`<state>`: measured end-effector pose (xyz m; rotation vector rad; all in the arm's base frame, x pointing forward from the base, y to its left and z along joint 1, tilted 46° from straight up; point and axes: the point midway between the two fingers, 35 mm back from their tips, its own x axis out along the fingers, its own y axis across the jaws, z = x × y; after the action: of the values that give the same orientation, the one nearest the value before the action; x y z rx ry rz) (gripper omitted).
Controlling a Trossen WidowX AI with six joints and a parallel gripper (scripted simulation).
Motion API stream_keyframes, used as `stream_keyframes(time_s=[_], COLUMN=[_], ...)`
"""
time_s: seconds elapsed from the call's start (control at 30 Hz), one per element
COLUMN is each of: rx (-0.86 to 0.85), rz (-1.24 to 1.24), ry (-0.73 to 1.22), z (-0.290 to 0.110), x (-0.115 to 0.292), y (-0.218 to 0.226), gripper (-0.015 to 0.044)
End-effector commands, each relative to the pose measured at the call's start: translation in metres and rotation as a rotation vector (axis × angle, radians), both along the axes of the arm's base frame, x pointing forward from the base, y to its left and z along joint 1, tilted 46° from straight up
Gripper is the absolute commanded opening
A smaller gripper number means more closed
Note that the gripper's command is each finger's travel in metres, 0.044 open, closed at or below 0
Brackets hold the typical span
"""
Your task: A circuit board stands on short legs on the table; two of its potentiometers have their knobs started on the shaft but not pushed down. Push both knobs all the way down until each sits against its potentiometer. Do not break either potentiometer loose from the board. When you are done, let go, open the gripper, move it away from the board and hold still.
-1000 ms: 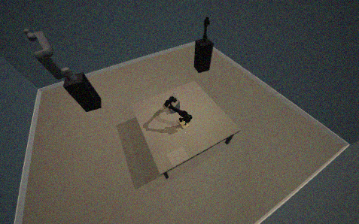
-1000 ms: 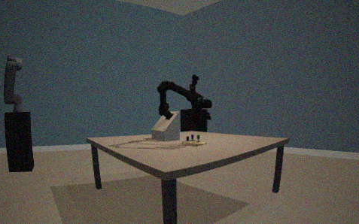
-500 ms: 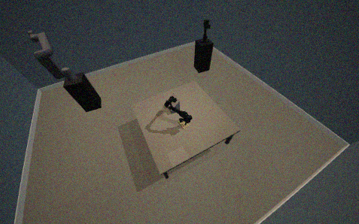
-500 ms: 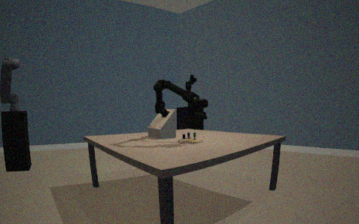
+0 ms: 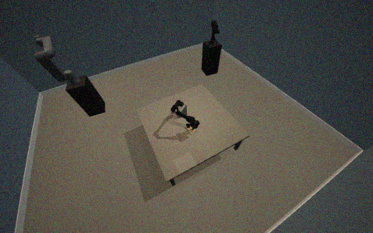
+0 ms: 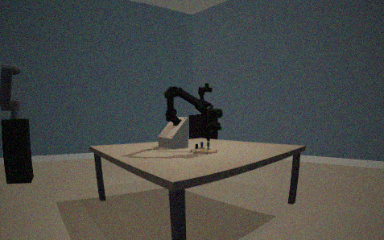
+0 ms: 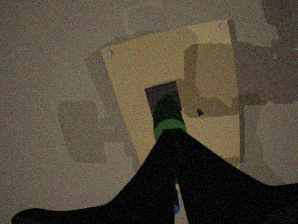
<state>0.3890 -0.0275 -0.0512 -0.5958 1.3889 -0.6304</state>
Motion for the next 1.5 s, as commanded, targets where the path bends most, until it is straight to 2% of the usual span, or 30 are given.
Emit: stream_keyframes(time_s=[0.0,1.47], rx=[-0.006,-0.007], rz=[0.005,0.005], ry=[0.009,0.009], z=[-0.0016,-0.0045], x=[-0.0019,-0.0016], y=[-0.0011,-0.0042], gripper=[0.0,0.0])
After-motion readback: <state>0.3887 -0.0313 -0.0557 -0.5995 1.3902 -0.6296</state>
